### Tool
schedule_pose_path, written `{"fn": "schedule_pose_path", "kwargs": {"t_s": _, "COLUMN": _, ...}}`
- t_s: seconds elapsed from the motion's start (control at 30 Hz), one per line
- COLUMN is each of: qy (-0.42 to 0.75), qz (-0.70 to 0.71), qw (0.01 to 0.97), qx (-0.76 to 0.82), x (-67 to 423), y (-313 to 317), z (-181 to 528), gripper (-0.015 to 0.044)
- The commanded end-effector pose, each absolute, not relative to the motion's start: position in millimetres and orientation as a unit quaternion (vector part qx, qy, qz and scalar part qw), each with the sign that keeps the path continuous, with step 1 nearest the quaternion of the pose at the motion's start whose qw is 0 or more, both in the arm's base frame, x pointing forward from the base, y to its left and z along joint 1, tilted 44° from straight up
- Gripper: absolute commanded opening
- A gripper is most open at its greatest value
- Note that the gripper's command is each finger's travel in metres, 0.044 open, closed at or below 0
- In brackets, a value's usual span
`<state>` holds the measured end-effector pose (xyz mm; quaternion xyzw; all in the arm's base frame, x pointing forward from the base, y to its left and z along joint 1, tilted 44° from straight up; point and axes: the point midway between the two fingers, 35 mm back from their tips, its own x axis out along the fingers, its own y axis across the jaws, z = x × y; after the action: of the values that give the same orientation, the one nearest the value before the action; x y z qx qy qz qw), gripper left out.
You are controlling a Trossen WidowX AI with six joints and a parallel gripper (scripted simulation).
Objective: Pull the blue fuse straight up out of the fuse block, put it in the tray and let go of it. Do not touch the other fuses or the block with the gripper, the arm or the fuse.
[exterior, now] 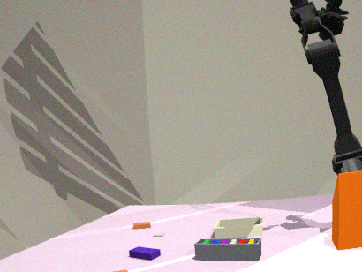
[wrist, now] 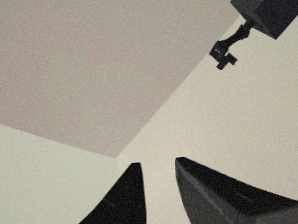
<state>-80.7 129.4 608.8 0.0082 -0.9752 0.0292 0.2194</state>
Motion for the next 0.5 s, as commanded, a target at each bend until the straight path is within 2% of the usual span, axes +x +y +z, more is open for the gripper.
{"fn": "schedule_pose_path", "kwargs": {"t_s": 0.0, "qy": -0.976, "qz": -0.021, "qw": 0.207, "qx": 0.064, "x": -104, "y": 76, "z": 612, "gripper": 0.0074}}
{"fn": "schedule_pose_path", "kwargs": {"t_s": 0.23, "qy": -0.955, "qz": -0.131, "qw": 0.189, "qx": 0.189, "x": -126, "y": -40, "z": 601, "gripper": 0.0074}}
{"fn": "schedule_pose_path", "kwargs": {"t_s": 0.47, "qy": -0.897, "qz": -0.244, "qw": 0.19, "qx": 0.315, "x": -105, "y": -157, "z": 570, "gripper": 0.0074}}
